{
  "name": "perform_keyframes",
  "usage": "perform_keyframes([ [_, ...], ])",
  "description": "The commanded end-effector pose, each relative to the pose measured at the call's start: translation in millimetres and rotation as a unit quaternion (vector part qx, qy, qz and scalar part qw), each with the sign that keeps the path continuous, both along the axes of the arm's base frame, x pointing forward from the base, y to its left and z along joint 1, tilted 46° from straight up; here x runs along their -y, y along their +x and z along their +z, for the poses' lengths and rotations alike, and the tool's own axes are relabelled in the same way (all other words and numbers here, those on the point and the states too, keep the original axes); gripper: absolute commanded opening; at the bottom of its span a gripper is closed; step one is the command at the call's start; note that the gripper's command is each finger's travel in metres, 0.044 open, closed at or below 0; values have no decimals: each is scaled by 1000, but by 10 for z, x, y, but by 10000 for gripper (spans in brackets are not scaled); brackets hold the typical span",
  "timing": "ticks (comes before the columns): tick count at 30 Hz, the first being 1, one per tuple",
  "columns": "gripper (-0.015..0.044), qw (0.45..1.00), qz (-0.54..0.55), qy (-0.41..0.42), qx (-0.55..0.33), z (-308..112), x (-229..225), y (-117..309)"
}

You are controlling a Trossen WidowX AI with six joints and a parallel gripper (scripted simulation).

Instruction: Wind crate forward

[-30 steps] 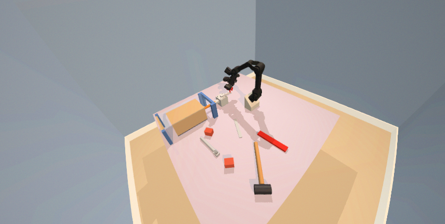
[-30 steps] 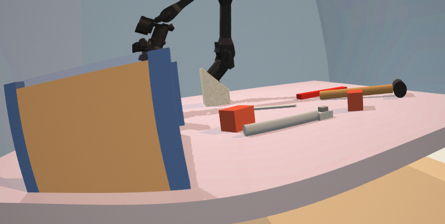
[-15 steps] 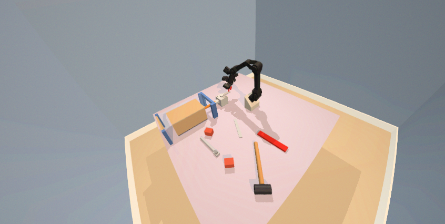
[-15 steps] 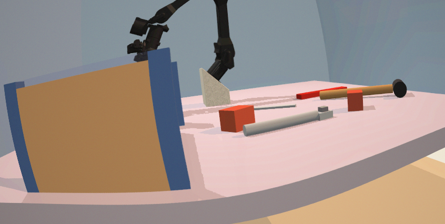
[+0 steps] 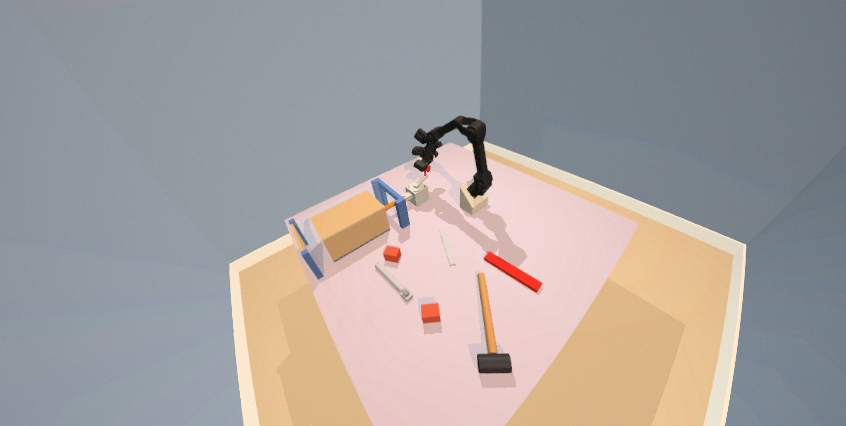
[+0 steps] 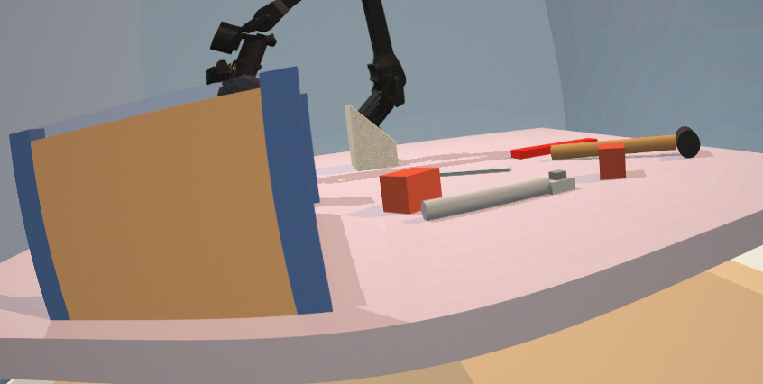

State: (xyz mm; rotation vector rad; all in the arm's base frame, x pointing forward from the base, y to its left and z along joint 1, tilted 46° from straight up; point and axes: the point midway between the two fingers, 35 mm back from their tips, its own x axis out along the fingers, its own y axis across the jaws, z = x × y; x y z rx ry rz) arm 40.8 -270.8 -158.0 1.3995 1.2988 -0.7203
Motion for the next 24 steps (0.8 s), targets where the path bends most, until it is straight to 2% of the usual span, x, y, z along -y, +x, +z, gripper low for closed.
perform_keyframes([
  [1, 0, 1000, 1, -3, 1, -65, 55, 39],
  [24, 0, 1000, 2, -4, 2, -231, 268, 200],
])
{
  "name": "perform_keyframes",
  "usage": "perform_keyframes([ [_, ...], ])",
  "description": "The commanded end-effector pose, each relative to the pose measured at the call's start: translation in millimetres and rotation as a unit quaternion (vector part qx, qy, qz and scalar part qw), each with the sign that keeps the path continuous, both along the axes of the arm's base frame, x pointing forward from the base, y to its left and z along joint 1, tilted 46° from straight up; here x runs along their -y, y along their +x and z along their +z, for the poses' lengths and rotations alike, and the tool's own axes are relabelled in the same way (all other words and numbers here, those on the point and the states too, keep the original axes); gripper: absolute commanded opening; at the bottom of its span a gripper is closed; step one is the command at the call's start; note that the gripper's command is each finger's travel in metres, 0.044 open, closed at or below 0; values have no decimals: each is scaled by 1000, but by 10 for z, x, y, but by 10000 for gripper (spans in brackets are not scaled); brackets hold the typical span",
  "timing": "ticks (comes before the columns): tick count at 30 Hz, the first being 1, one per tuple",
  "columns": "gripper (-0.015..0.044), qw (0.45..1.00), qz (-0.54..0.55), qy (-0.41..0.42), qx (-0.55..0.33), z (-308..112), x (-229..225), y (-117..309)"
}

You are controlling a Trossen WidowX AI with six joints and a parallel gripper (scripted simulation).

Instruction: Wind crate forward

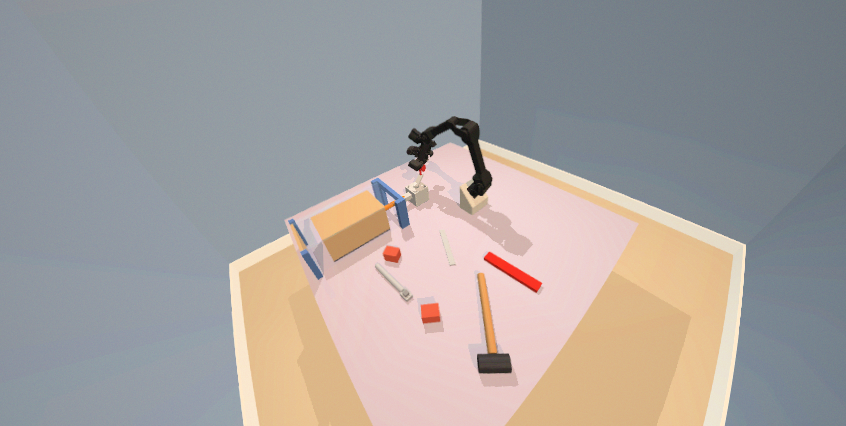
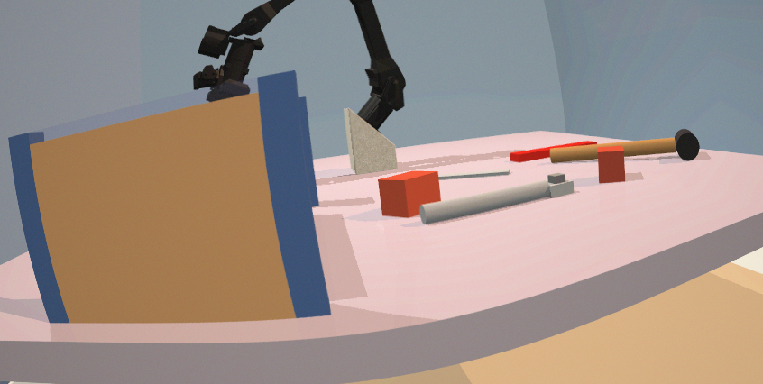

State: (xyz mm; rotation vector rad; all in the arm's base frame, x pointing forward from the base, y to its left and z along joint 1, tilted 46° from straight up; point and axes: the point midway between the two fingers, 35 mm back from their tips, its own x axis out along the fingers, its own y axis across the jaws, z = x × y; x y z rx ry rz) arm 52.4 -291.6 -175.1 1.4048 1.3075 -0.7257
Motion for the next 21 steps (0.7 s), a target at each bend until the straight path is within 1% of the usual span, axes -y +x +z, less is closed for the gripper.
perform_keyframes([
  [1, 0, 1000, 3, -8, 7, -67, 71, 95],
  [21, 0, 1000, 3, -8, 8, -170, 224, 305],
])
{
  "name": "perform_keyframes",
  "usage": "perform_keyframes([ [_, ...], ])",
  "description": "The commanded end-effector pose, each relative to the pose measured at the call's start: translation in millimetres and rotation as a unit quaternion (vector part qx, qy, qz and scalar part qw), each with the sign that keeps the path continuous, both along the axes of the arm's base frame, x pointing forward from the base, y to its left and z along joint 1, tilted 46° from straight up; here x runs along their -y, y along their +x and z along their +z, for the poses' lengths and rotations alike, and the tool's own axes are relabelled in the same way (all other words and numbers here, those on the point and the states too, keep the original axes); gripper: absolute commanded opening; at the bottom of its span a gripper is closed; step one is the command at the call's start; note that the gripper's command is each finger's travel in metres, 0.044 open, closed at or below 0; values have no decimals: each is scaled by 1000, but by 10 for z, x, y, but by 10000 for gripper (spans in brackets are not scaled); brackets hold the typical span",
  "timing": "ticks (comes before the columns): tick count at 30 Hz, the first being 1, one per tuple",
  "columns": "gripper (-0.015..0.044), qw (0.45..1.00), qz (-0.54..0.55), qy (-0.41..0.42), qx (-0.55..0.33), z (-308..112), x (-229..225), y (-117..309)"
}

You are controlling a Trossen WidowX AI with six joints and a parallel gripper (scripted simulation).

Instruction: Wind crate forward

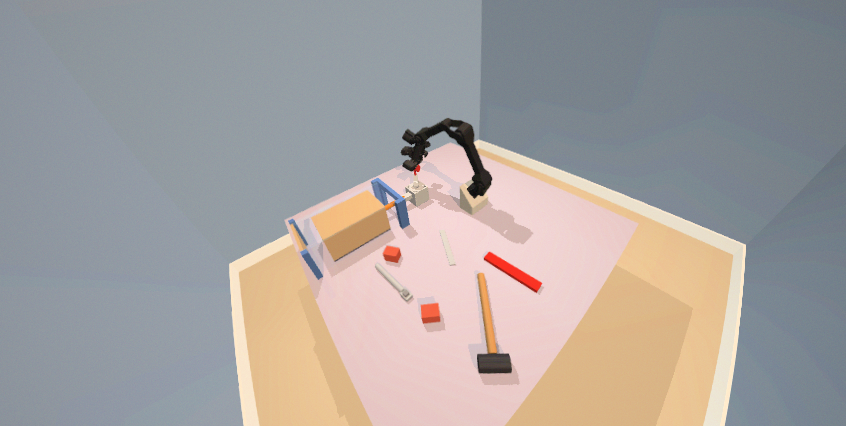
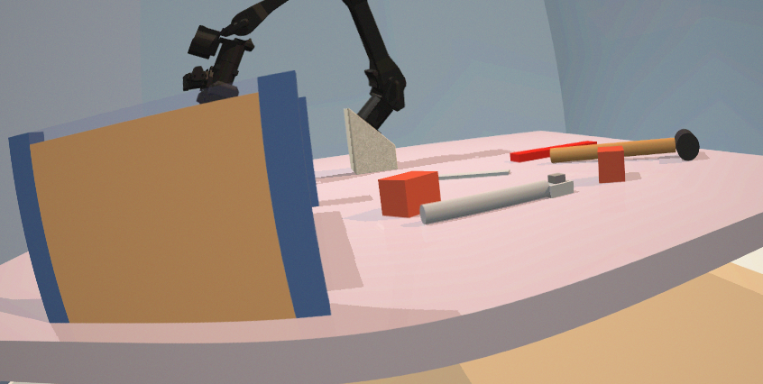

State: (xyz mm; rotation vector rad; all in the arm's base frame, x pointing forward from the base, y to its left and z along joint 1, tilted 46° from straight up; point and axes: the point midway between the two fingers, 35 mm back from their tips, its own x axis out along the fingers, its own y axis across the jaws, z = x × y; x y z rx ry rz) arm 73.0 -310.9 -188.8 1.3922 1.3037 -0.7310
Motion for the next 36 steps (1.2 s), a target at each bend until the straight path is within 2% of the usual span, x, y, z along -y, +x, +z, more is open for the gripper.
perform_keyframes([
  [1, 0, 1000, 1, -2, 8, -36, 36, 108],
  [36, 0, 1000, 1, -3, 11, -98, 190, 572],
])
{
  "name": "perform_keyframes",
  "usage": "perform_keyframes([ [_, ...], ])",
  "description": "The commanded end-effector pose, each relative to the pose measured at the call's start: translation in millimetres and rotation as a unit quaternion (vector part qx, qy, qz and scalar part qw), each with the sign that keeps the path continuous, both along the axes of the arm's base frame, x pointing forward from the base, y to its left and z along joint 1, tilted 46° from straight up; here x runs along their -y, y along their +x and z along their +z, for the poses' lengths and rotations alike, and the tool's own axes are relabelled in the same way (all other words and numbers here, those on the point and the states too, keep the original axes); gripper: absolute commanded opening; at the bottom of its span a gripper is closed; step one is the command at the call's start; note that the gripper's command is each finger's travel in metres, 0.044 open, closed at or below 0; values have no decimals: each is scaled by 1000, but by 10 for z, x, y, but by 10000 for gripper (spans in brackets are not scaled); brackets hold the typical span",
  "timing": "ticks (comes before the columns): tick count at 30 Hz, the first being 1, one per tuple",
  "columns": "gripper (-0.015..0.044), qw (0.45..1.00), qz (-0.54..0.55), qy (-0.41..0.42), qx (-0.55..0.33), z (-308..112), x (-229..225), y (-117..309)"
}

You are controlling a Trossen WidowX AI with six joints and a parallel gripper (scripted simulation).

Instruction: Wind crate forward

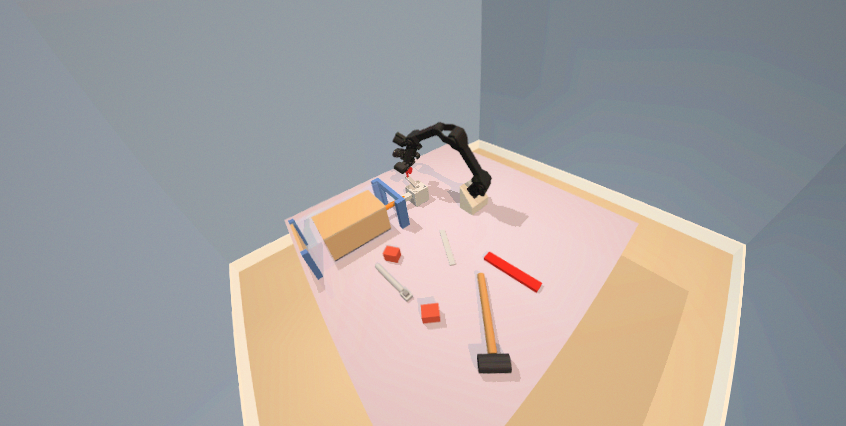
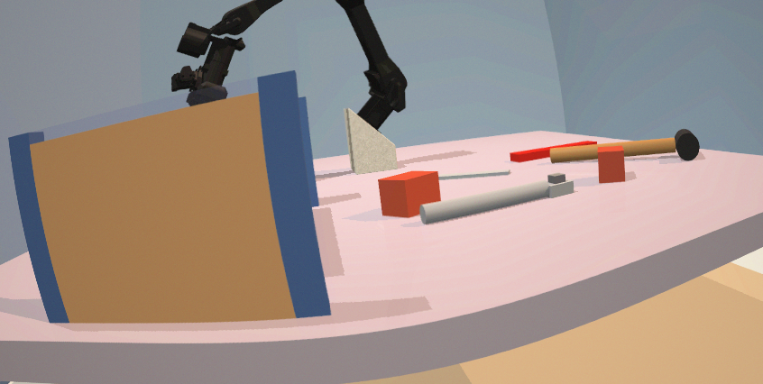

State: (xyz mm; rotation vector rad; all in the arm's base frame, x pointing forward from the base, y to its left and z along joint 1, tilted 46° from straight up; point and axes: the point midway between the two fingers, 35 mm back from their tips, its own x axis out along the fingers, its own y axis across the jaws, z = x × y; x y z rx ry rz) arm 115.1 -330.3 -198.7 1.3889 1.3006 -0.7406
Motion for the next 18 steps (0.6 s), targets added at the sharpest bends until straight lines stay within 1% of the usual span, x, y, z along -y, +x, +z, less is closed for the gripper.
perform_keyframes([
  [1, 0, 1000, 3, 1, 13, 1, -3, 162],
  [18, 0, 1000, 3, 1, 14, 29, 9, 404],
])
